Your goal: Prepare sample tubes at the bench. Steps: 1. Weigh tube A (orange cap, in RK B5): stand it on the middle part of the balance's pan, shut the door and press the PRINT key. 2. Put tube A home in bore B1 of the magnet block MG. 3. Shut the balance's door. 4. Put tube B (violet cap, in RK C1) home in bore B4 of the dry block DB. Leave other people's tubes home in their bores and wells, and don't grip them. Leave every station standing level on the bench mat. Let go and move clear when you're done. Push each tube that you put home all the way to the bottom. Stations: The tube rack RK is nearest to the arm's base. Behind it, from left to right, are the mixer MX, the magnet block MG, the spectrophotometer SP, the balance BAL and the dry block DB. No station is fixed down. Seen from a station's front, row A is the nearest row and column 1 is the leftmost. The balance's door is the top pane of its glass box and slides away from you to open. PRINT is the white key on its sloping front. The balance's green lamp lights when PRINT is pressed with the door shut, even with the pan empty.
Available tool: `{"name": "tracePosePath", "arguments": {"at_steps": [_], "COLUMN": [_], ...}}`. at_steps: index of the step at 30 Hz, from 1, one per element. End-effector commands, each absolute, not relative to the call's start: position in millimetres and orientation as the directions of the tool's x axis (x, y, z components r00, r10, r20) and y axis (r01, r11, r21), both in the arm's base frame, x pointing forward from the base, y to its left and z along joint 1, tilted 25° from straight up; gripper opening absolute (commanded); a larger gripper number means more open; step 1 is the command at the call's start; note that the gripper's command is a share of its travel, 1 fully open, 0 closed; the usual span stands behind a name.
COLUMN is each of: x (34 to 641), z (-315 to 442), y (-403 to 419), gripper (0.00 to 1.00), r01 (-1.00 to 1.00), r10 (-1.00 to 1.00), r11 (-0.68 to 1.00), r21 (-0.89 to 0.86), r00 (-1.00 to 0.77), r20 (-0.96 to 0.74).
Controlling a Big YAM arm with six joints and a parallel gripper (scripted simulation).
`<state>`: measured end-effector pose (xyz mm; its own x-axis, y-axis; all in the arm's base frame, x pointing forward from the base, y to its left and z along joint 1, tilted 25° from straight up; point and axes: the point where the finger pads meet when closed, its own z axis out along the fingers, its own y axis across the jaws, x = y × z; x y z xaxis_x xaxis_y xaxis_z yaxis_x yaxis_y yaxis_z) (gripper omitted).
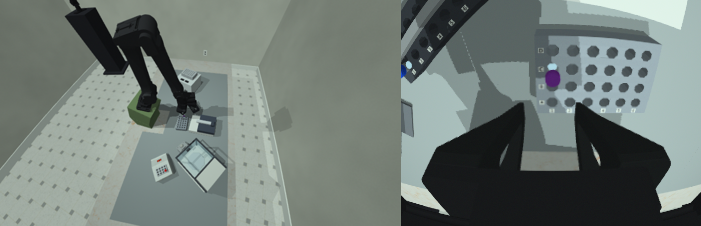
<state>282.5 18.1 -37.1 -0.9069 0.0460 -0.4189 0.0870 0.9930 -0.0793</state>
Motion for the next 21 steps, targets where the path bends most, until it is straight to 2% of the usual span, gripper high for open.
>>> {"name": "tracePosePath", "arguments": {"at_steps": [1,21], "x": [286.2,296.8], "z": [-34.0,-52.1], "y": [18.7,14.1], "gripper": [0.36,0.36], "r01": [0.088,0.09], "r10": [0.048,0.049], "r11": [0.993,0.993], "r21": [-0.074,-0.075], "r00": [-0.902,-0.901], "r20": [-0.429,-0.431]}}
